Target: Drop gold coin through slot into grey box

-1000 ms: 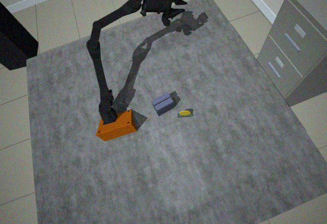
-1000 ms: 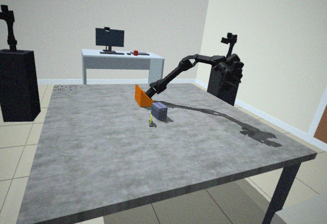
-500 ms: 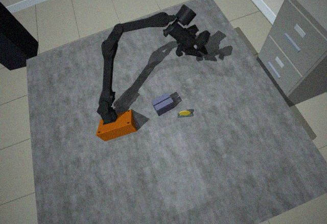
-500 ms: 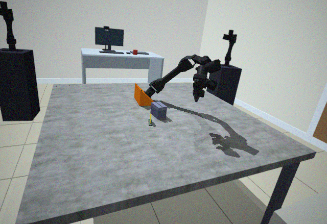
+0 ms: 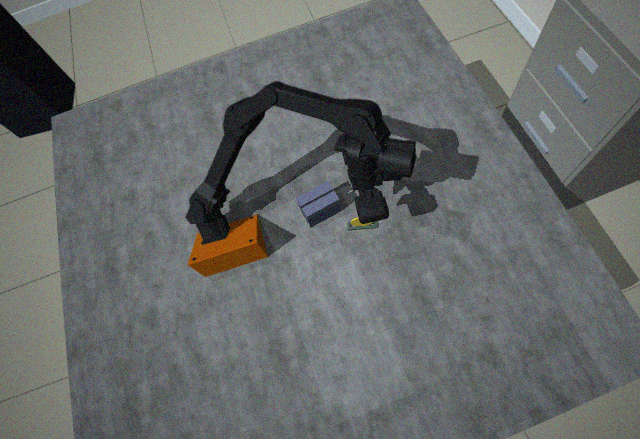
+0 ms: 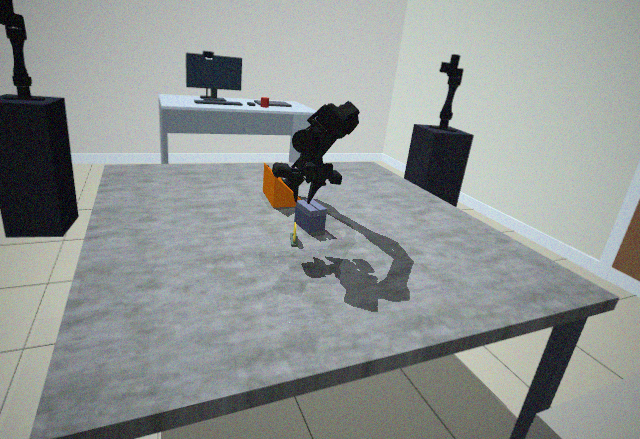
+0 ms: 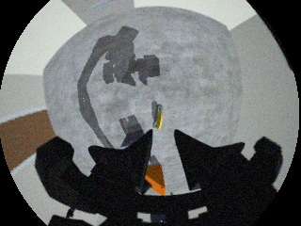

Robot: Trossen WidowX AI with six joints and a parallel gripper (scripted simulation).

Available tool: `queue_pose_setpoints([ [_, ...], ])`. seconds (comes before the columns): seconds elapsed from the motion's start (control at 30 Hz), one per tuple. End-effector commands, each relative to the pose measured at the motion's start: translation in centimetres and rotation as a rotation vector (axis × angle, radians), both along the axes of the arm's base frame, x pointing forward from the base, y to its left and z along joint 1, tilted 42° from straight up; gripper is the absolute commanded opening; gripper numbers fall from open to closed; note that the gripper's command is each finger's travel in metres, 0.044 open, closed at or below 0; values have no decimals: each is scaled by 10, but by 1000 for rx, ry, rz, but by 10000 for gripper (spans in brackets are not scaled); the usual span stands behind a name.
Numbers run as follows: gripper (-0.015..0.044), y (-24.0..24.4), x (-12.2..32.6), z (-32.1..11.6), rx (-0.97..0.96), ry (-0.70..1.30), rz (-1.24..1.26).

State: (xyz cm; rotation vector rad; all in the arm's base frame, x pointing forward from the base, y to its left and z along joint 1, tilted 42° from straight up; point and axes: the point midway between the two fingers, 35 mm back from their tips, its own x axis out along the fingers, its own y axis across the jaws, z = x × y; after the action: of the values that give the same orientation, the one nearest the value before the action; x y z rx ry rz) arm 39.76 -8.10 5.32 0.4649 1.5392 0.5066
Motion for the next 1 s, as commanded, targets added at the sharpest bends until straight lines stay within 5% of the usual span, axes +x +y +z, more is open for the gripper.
queue_pose_setpoints([
  [0.0, 161, -4, -15, -10, 94, 123, -86],
  [0.97, 161, 31, -18, -58, 95, 121, -86],
])
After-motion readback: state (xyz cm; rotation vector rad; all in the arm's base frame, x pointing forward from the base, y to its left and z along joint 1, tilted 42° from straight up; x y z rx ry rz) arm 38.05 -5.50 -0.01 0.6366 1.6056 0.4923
